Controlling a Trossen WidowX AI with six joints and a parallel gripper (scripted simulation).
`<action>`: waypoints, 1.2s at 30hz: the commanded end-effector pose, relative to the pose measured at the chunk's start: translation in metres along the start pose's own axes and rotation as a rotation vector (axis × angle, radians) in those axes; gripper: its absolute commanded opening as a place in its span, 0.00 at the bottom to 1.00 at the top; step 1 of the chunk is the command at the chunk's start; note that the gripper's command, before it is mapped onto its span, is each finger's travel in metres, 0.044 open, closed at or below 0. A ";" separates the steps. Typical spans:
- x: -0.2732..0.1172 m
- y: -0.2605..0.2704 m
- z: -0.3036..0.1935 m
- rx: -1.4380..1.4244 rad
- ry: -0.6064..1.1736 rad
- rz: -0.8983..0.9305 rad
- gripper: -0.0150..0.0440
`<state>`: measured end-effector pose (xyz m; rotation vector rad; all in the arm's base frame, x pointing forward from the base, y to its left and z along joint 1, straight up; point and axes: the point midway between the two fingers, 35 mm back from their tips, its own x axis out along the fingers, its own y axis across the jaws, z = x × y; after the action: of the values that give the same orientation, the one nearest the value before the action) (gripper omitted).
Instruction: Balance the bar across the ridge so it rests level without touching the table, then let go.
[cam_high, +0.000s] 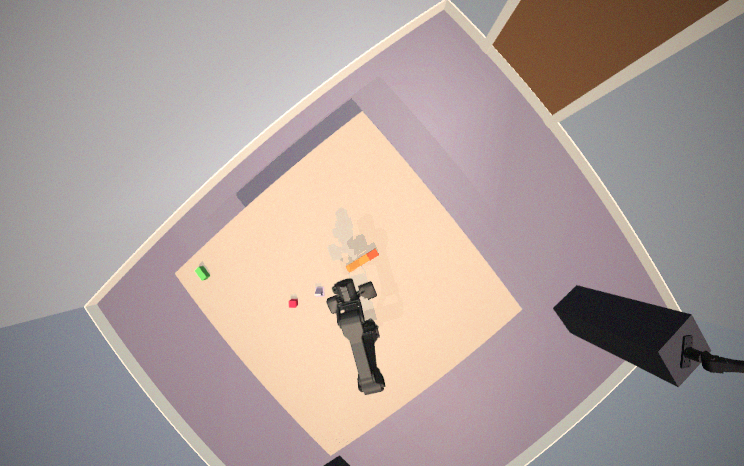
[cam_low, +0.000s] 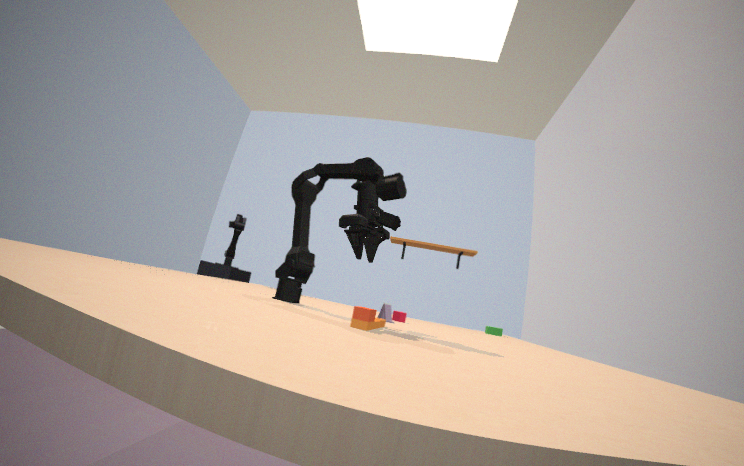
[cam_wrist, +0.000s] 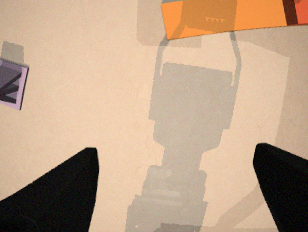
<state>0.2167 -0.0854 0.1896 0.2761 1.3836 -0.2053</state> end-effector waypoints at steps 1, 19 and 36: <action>0.002 -0.004 0.006 -0.094 0.005 -0.008 0.79; 0.013 -0.020 0.030 -0.596 0.050 -0.020 0.79; 0.028 -0.038 0.051 -1.069 0.099 -0.007 0.79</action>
<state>0.2551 -0.1323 0.1694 -0.5586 1.4165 0.5035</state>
